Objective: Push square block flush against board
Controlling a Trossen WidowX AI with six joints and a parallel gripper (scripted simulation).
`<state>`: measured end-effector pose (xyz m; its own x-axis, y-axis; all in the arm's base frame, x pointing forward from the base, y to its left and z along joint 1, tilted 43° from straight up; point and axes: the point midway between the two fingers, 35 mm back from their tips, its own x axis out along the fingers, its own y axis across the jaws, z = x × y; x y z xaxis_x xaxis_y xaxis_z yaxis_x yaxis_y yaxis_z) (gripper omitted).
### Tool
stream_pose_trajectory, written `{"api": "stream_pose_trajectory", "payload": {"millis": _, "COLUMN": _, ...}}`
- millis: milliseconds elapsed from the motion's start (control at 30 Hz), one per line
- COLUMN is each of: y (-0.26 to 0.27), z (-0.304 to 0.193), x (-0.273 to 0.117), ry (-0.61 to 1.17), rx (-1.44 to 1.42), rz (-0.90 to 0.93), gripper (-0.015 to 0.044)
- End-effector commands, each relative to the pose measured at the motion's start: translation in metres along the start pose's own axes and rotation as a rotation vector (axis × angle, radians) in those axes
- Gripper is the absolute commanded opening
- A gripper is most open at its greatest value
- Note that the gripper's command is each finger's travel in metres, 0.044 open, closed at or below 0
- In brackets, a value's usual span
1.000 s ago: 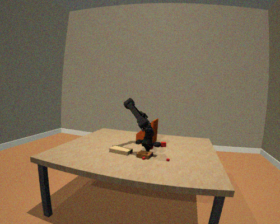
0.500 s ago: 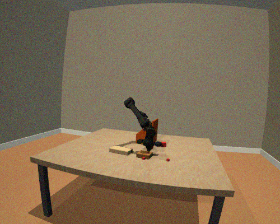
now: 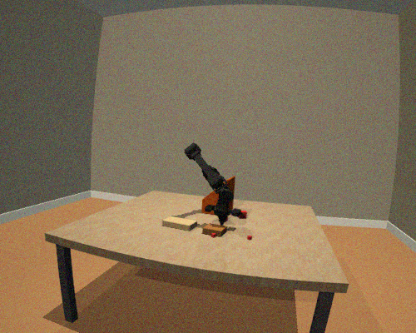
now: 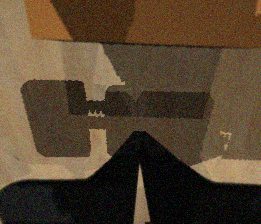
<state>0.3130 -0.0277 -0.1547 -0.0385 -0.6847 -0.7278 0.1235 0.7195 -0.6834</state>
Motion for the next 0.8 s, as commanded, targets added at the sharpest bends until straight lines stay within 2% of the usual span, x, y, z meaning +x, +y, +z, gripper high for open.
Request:
{"api": "stream_pose_trajectory", "payload": {"millis": 0, "y": 0.002, "z": 0.004, "x": -0.039, "ry": -0.016, "rx": 0.009, "rz": 0.014, "gripper": 0.0}}
{"api": "stream_pose_trajectory", "payload": {"millis": 67, "y": 0.002, "z": 0.003, "x": -0.052, "ry": -0.016, "rx": 0.011, "rz": 0.015, "gripper": 0.0}}
{"api": "stream_pose_trajectory", "payload": {"millis": 267, "y": 0.003, "z": 0.005, "x": -0.052, "ry": -0.017, "rx": -0.012, "rz": 0.015, "gripper": 0.0}}
{"api": "stream_pose_trajectory", "payload": {"millis": 767, "y": 0.029, "z": 0.046, "x": -0.055, "ry": -0.022, "rx": -0.527, "rz": 0.011, "gripper": 0.0}}
